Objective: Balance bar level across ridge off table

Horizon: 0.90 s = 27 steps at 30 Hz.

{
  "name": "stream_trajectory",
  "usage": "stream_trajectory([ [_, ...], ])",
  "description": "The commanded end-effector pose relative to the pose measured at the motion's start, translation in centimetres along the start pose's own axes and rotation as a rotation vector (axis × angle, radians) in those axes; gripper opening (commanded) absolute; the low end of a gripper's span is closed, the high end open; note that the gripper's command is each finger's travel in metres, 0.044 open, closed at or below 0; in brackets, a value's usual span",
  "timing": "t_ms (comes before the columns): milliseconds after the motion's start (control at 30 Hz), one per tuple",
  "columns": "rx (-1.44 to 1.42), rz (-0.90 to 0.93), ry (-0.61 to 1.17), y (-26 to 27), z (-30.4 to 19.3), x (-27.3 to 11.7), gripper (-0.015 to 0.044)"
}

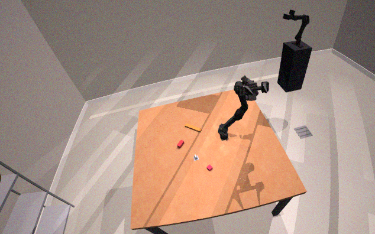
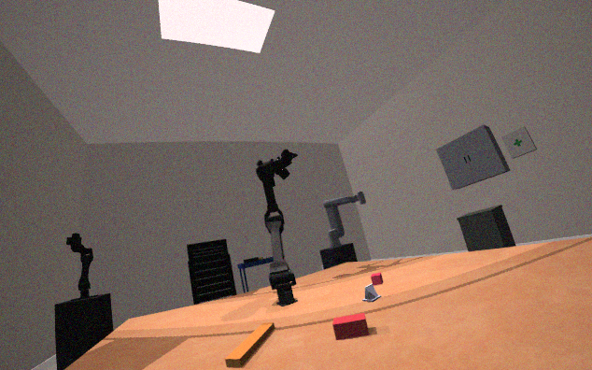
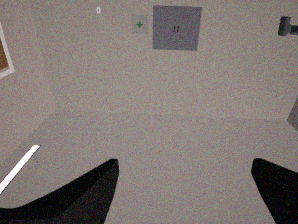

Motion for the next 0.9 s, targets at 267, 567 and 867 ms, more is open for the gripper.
stream_trajectory([
  [267,0.313,0.037,0.2,6.2,-3.3,-2.2,0.0315],
  [567,0.699,0.099,0.497,15.3,-5.8,-6.4,0.0315],
  [867,1.035,0.204,0.833,24.8,-5.8,-12.0,0.0315],
])
Point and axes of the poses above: the point midway between the two fingers, 35 mm back from their tips, its own x axis out along the fingers, its own y axis across the jaws, z = x × y, the point moved 9 cm from there along -x, back along the fingers, and after that the axes turned 5 degrees about -x, right-handed, at the moved point
